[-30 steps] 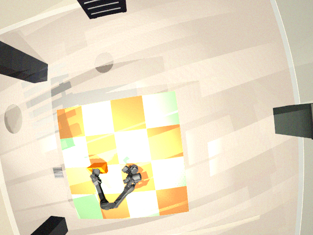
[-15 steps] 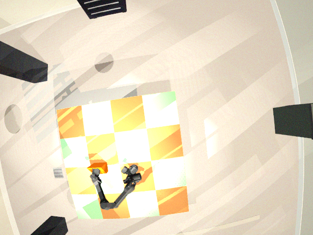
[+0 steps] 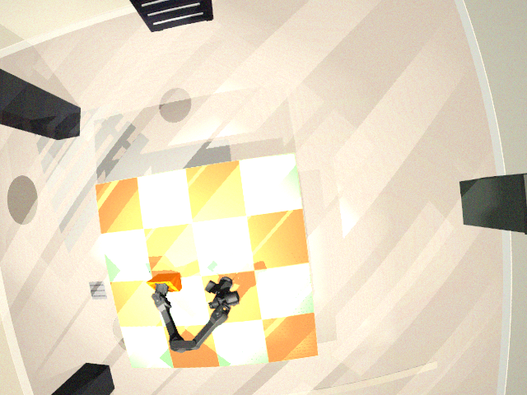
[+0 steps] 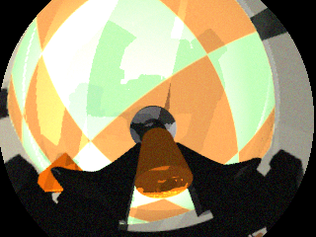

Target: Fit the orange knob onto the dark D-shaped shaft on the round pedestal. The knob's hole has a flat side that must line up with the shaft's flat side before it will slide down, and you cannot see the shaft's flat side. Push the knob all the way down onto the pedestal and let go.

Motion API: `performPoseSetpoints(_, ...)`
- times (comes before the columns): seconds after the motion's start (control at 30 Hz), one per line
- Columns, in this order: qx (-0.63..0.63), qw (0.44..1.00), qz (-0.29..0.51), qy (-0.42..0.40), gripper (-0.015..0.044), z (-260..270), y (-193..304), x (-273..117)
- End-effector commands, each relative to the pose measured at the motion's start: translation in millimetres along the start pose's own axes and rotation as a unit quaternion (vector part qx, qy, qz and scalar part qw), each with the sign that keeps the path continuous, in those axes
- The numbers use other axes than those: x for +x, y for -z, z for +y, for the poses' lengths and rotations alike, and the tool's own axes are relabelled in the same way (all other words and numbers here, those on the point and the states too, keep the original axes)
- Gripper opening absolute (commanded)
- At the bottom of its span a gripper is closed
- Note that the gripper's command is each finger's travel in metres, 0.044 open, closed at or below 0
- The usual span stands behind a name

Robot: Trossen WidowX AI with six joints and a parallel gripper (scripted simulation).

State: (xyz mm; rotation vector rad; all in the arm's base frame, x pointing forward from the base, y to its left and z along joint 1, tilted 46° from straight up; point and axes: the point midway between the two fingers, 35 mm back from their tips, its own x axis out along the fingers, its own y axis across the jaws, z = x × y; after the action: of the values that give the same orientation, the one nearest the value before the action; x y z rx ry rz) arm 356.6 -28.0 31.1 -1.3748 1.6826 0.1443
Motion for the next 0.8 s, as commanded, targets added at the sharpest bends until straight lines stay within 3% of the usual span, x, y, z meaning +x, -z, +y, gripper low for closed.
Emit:
performPoseSetpoints(0.0, -0.001, 1.0, -0.002, 0.003, 0.0, -3.0, -1.5, 0.1)
performPoseSetpoints(0.5, -0.005, 1.0, -0.002, 0.003, 0.0, -1.7, -1.5, -4.5)
performPoseSetpoints(0.77, -0.105, 0.994, -0.002, 0.003, 0.0, 1.2, 0.4, -5.5)
